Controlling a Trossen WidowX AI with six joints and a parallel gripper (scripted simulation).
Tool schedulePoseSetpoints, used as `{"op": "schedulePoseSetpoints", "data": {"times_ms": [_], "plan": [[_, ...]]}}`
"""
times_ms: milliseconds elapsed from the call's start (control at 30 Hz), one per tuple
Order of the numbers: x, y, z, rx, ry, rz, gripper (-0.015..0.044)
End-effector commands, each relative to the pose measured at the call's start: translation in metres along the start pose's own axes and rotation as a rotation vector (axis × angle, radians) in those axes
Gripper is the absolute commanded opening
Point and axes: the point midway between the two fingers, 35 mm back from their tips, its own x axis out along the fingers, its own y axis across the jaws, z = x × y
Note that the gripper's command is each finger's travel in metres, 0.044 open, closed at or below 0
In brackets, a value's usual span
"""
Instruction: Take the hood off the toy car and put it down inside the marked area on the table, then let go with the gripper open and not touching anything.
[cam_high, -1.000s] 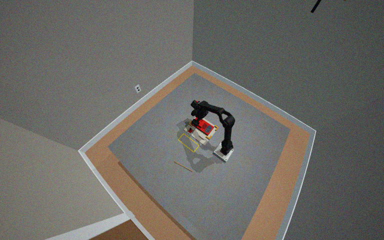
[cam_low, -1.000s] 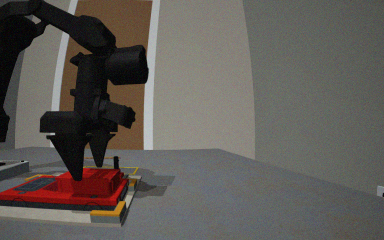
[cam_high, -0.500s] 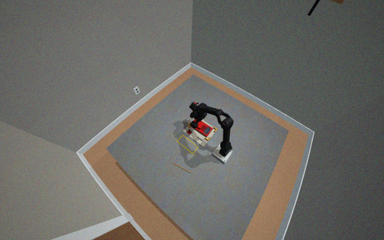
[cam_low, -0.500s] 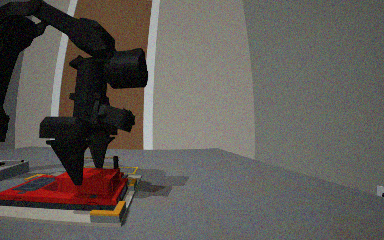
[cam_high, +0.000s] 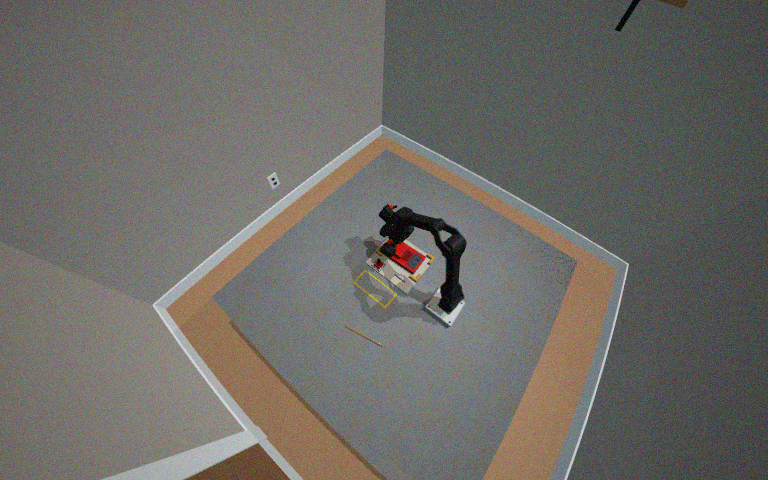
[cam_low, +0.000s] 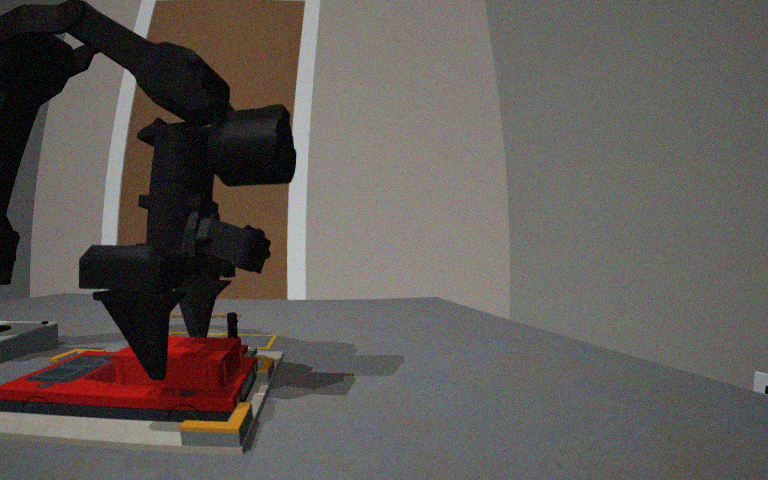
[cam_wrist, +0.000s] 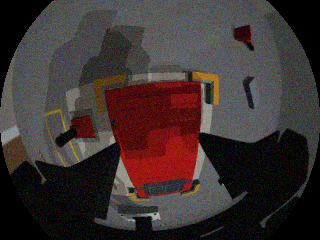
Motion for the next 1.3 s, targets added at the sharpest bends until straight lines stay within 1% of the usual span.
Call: {"op": "schedulePoseSetpoints", "data": {"times_ms": [0,33,367,733,1267], "plan": [[0.0,0.0,0.0,0.0,-0.001,0.0,0.0387],[0.0,0.0,0.0,0.0,-0.001,0.0,0.0361],[0.0,0.0,0.0,0.0,-0.001,0.0,0.0295],[-0.006,0.0,0.0,0.0,-0.001,0.0,0.0006],[-0.016,0.0,0.0,0.0,0.0,0.0,0.0]]}}
